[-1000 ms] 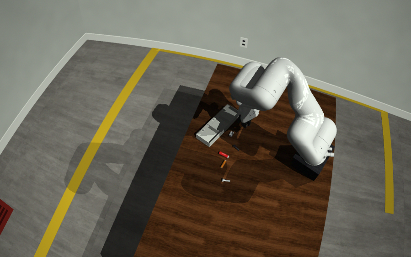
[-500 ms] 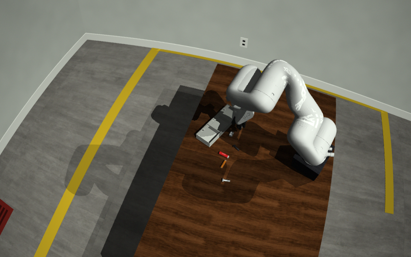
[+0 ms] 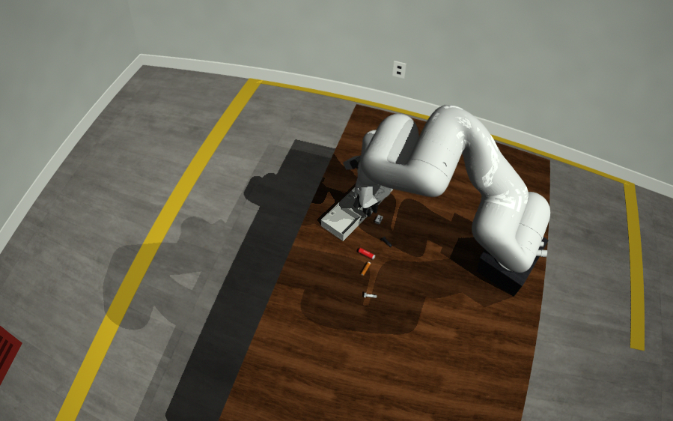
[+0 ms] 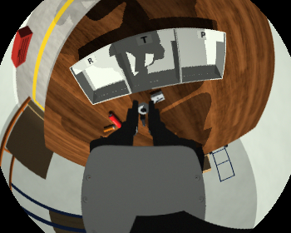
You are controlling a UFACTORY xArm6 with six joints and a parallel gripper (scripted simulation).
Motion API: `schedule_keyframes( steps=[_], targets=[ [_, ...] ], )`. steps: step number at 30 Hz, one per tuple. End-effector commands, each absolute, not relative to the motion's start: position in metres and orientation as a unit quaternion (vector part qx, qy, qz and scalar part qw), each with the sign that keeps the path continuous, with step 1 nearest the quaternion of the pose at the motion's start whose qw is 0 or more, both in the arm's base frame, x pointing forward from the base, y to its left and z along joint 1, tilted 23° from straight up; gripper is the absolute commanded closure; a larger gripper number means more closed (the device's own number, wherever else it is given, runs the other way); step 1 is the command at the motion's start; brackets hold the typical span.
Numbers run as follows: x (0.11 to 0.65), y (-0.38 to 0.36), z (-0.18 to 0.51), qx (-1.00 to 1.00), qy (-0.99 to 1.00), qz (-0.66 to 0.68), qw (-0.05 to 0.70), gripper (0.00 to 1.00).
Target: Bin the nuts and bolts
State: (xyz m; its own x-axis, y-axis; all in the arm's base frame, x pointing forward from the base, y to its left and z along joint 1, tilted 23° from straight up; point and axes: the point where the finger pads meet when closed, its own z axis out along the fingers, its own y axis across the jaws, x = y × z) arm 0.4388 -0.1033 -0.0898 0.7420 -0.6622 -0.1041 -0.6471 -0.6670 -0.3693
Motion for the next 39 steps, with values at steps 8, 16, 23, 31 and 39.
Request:
schedule_keyframes(
  steps=[8,16,23,31,39],
  targets=[
    [0.498,-0.083,-0.07,-0.968,0.156,-0.062,0.185,1.0],
    [0.51,-0.078,-0.066,-0.981,0.016,-0.087,0.173,1.0],
    [0.51,-0.078,-0.066,-0.977,-0.091,-0.101,0.161,1.0],
    [0.51,-0.078,-0.066,-0.963,-0.195,-0.115,0.148,1.0],
    [0.51,-0.078,-0.066,-0.923,-0.339,-0.132,0.127,1.0]
  ],
)
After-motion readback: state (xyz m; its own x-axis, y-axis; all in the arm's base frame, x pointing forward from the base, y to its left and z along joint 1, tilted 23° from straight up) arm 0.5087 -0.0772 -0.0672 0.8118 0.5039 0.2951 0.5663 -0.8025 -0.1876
